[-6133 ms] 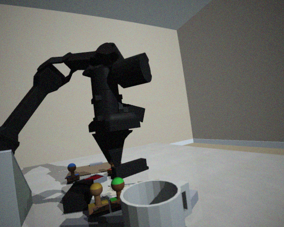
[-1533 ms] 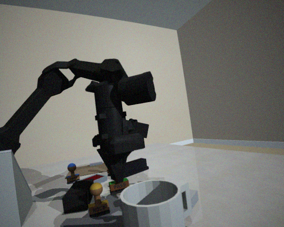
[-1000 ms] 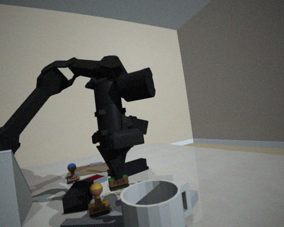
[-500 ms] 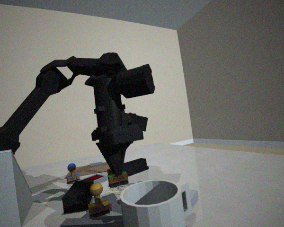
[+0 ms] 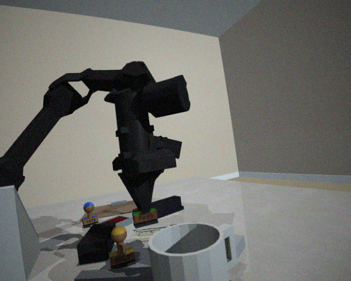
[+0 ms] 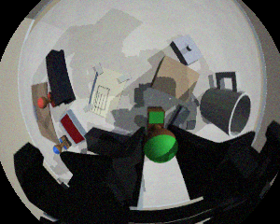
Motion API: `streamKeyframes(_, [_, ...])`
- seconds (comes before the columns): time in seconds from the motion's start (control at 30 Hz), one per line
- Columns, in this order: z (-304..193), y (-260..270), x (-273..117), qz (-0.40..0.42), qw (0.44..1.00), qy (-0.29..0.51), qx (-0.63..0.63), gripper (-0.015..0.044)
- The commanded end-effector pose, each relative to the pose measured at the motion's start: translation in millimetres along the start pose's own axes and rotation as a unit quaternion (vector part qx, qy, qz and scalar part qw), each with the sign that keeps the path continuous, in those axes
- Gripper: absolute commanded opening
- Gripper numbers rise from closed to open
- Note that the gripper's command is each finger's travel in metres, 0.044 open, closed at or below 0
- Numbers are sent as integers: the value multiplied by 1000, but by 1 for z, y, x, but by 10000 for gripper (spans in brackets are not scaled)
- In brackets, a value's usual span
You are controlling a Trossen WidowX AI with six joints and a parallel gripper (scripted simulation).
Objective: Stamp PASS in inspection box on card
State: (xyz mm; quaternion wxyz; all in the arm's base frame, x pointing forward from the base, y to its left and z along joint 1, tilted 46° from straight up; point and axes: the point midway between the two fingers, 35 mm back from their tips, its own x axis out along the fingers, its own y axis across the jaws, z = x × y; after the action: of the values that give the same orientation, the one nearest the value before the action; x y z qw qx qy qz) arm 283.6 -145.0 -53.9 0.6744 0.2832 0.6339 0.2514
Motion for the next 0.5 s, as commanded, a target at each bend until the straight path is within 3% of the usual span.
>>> streamKeyframes(0.0, [-1,0,-3,-2,1000,2,-3,0])
streamKeyframes(0.47, [-1,0,-9,-3,1000,2,-3,0])
